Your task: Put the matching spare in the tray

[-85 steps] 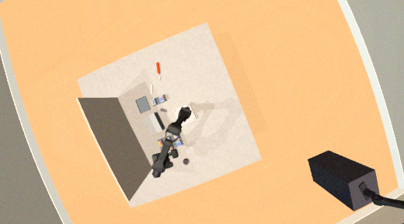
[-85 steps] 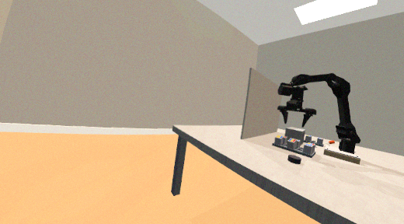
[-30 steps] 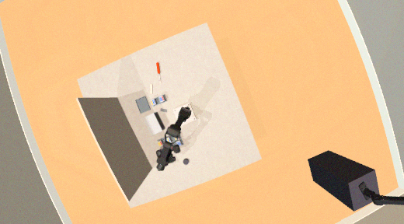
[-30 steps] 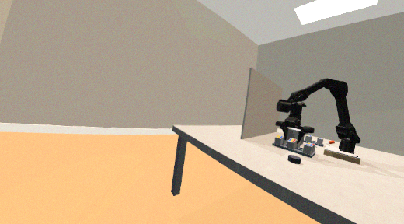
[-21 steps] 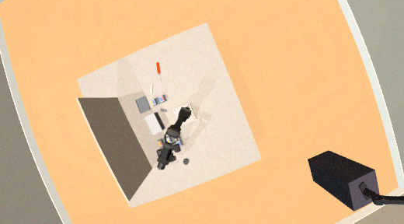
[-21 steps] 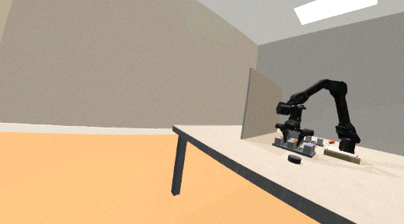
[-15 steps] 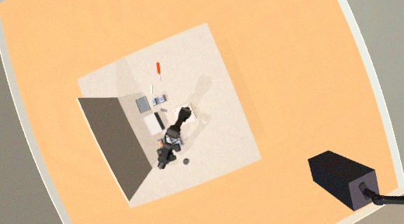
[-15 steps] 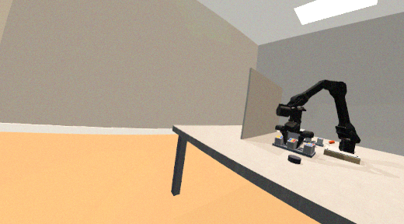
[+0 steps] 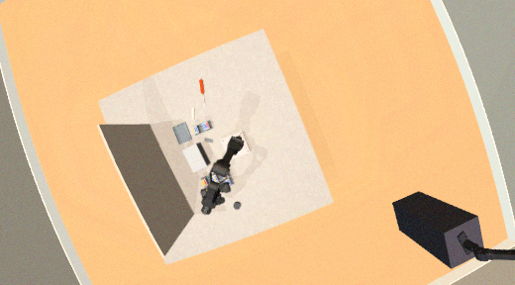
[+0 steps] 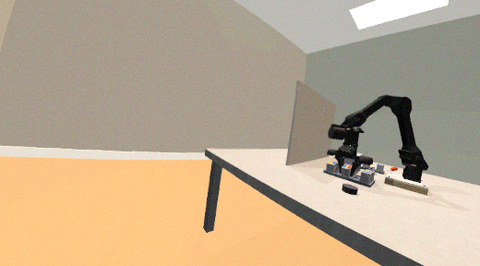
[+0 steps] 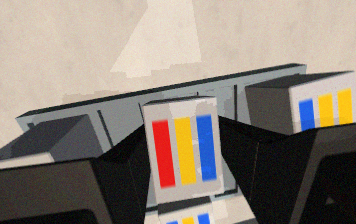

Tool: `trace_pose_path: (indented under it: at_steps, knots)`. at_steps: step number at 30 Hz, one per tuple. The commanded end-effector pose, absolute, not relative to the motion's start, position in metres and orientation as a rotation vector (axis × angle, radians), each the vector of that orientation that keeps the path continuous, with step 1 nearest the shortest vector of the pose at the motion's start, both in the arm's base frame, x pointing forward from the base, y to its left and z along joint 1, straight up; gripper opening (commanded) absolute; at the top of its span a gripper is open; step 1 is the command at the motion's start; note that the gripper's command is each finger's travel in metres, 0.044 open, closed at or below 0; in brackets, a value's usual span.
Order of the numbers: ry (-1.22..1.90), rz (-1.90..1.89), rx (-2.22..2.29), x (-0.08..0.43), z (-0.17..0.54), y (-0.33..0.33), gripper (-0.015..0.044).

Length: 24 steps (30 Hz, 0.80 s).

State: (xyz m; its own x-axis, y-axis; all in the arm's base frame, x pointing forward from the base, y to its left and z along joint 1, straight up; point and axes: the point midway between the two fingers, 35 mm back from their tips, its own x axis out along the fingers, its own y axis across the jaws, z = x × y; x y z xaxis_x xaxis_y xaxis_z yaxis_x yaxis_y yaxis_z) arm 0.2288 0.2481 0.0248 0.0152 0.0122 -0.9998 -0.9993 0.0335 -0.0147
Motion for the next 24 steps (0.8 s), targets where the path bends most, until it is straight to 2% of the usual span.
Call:
trace_pose_path:
  at_steps: [1, 6, 10, 11, 19, 24]
  knots:
    - [1.204, 1.180, -1.182, 0.229, 0.025, 0.248, 0.0149]
    - [1.204, 1.180, -1.182, 0.229, 0.025, 0.248, 0.0115]
    - [1.204, 1.180, -1.182, 0.229, 0.025, 0.248, 0.0010]
    - [1.204, 1.180, -1.182, 0.229, 0.025, 0.248, 0.0000]
    - [1.204, 1.180, -1.182, 0.229, 0.026, 0.248, 0.0000]
    - [1.203, 1.183, -1.182, 0.230, 0.054, 0.250, 0.0000]
